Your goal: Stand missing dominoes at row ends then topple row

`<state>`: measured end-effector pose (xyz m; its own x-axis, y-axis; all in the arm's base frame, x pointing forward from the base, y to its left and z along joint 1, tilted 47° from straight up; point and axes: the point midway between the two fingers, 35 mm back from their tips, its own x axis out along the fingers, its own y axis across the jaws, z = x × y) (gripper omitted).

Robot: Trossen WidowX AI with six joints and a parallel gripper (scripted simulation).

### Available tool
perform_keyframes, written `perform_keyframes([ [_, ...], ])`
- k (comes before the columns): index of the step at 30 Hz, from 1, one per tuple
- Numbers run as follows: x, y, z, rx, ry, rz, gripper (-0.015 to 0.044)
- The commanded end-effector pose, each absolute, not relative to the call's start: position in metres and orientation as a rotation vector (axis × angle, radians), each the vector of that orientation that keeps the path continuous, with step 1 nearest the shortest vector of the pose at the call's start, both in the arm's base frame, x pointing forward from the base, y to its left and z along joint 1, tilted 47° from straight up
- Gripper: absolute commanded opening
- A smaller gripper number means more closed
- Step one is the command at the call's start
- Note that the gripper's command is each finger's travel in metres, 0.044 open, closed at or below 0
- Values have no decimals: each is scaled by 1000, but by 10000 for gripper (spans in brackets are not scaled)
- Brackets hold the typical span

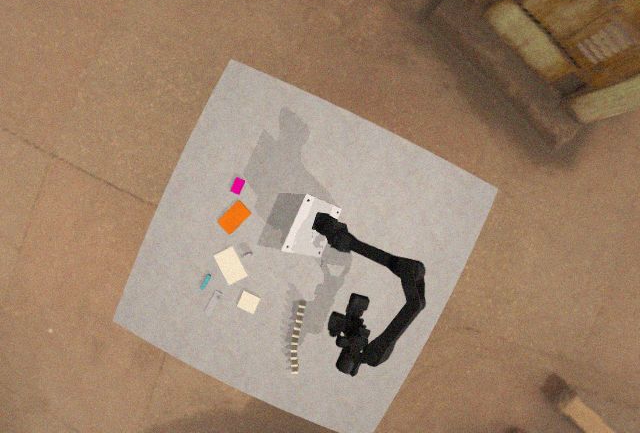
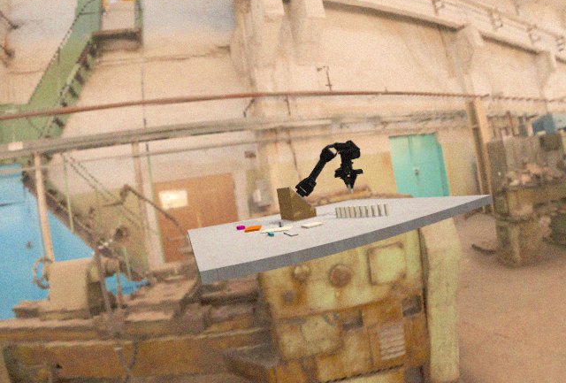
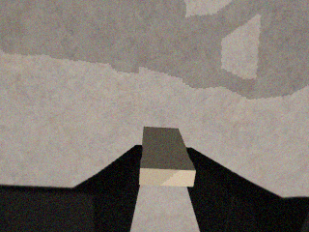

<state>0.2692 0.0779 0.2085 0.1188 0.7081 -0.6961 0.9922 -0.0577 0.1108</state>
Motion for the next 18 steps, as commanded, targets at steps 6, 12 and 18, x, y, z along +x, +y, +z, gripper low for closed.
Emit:
perform_keyframes([
  [6, 263, 55, 232, 1803, 1654, -572, 107],
  [12, 285, 21, 201, 1477, 1618, -210, 107],
  [18, 298, -13, 168, 1125, 1541, 143, 107],
])
